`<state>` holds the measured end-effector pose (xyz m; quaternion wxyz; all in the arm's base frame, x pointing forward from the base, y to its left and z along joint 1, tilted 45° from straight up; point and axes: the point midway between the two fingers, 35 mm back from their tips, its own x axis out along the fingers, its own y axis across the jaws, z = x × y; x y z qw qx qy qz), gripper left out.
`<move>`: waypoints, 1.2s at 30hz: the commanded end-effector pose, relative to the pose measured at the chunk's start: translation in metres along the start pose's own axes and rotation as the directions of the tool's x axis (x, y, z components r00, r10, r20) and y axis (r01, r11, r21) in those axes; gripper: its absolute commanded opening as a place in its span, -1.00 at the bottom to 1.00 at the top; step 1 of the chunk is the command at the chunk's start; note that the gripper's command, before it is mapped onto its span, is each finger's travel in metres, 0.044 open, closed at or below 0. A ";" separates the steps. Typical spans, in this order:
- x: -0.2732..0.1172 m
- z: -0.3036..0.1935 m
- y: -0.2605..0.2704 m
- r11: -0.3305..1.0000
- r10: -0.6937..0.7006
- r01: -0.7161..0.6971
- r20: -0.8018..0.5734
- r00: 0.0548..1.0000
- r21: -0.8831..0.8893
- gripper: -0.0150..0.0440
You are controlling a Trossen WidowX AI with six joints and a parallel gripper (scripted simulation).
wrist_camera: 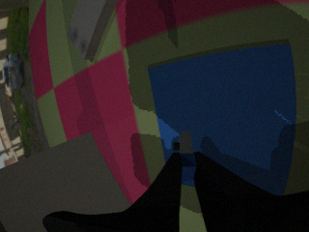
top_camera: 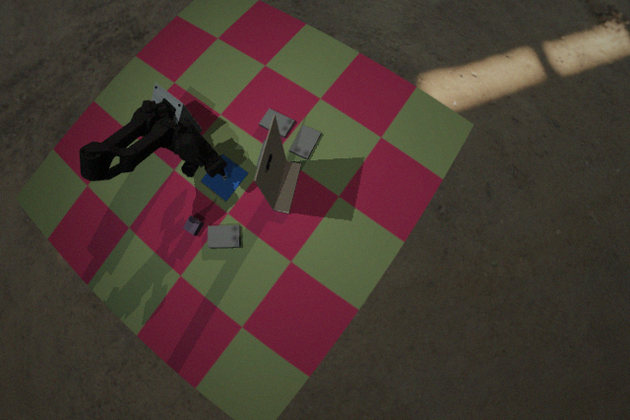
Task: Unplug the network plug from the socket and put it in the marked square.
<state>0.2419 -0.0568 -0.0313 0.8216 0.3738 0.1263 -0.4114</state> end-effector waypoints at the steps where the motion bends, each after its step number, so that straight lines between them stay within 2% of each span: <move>1: 0.001 -0.001 -0.002 1.000 -0.003 0.003 -0.003 1.000 -0.009 -0.49; 36: 0.012 0.003 -0.014 1.000 0.002 -0.002 0.002 1.000 -0.013 -0.49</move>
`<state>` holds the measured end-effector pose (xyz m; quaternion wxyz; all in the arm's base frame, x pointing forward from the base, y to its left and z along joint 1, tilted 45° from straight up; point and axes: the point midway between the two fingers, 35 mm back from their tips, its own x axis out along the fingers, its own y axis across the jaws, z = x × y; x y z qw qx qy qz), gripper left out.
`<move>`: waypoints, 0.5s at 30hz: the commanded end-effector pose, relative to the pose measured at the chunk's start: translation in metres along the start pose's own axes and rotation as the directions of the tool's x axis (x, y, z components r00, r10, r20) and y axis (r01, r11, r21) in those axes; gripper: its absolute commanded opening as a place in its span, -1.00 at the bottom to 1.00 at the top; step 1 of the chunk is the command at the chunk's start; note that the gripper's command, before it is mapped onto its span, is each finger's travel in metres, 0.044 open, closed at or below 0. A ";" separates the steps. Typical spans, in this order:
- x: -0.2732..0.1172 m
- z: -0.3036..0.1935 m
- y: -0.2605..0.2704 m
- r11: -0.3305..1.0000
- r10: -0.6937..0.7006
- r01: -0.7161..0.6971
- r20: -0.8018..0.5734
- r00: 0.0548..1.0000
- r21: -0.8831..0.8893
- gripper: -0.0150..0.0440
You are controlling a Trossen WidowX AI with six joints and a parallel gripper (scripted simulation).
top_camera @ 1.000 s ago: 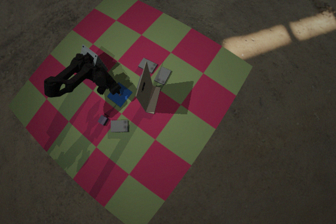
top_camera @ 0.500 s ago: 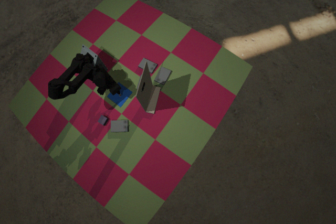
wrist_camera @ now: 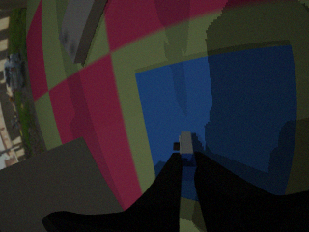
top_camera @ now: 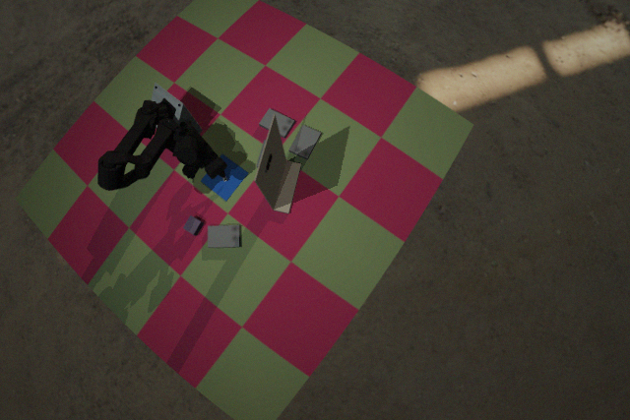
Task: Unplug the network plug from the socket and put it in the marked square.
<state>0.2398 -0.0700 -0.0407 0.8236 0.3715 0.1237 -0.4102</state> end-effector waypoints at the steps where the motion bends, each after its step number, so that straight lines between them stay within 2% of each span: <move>1: 0.001 0.000 -0.002 1.000 -0.002 0.002 -0.003 1.000 -0.009 -0.49; 15: 0.005 0.002 -0.005 1.000 -0.001 0.001 -0.001 1.000 -0.010 -0.49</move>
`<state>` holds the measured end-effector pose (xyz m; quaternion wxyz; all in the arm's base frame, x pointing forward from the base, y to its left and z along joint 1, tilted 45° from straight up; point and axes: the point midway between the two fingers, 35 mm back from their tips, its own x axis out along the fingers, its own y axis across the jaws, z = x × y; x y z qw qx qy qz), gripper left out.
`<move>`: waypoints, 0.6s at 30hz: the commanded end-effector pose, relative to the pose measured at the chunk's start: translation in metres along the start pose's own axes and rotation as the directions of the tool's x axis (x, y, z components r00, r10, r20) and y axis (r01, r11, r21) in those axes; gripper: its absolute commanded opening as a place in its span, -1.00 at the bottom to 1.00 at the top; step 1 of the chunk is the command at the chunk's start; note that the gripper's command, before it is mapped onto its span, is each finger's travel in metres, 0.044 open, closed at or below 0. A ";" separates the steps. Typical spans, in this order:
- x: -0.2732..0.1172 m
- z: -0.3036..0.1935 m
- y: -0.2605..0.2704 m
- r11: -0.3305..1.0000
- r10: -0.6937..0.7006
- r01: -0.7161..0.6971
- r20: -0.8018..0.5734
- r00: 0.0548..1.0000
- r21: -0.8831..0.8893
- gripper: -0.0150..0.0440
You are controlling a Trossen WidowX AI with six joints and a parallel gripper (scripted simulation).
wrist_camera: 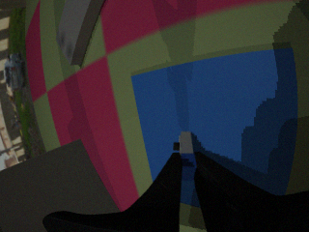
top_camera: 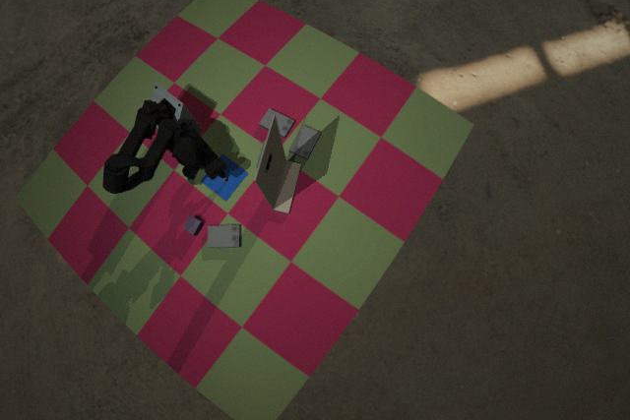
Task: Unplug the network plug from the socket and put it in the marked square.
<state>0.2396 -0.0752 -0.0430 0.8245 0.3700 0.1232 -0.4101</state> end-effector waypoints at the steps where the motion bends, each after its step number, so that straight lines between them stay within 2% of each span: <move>1: 0.002 0.000 -0.001 1.000 -0.002 0.002 -0.003 1.000 -0.008 -0.49; 11: 0.002 0.001 -0.001 1.000 0.000 0.000 0.000 1.000 0.000 -0.49; 17: 0.002 0.001 -0.001 1.000 0.000 0.000 0.000 1.000 0.000 0.04; 18: 0.002 0.001 -0.001 1.000 0.000 0.000 0.000 1.000 0.000 0.04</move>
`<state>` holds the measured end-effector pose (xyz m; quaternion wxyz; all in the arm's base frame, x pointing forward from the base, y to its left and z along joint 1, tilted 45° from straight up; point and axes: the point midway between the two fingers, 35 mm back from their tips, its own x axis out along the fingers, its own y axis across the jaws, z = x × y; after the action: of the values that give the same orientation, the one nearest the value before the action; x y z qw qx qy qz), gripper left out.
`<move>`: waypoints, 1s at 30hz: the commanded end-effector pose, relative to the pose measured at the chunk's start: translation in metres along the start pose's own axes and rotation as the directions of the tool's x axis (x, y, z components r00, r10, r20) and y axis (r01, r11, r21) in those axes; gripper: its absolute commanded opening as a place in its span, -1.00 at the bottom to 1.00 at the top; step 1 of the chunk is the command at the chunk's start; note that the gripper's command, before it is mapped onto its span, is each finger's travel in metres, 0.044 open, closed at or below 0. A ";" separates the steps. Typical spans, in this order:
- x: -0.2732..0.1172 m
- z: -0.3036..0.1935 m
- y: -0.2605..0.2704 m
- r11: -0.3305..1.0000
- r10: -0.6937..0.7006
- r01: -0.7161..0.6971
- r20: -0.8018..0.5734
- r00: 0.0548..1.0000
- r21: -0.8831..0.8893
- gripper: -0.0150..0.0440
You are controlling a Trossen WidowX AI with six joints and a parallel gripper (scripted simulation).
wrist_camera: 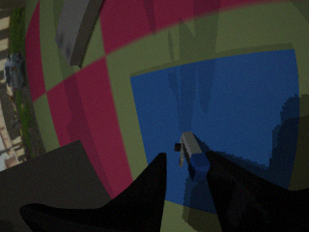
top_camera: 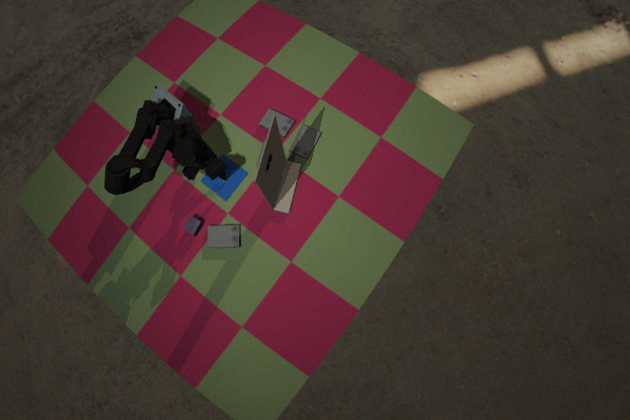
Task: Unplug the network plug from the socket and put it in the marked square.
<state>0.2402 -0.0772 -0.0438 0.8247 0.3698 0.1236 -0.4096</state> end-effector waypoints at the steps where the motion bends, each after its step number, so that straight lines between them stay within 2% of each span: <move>1: 0.000 0.000 0.000 1.000 -0.001 0.001 0.001 1.000 0.001 0.04; 30: -0.013 -0.001 0.001 1.000 -0.011 0.011 -0.009 1.000 -0.013 0.04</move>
<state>0.2338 -0.0688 -0.0391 0.8252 0.3638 0.1346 -0.4105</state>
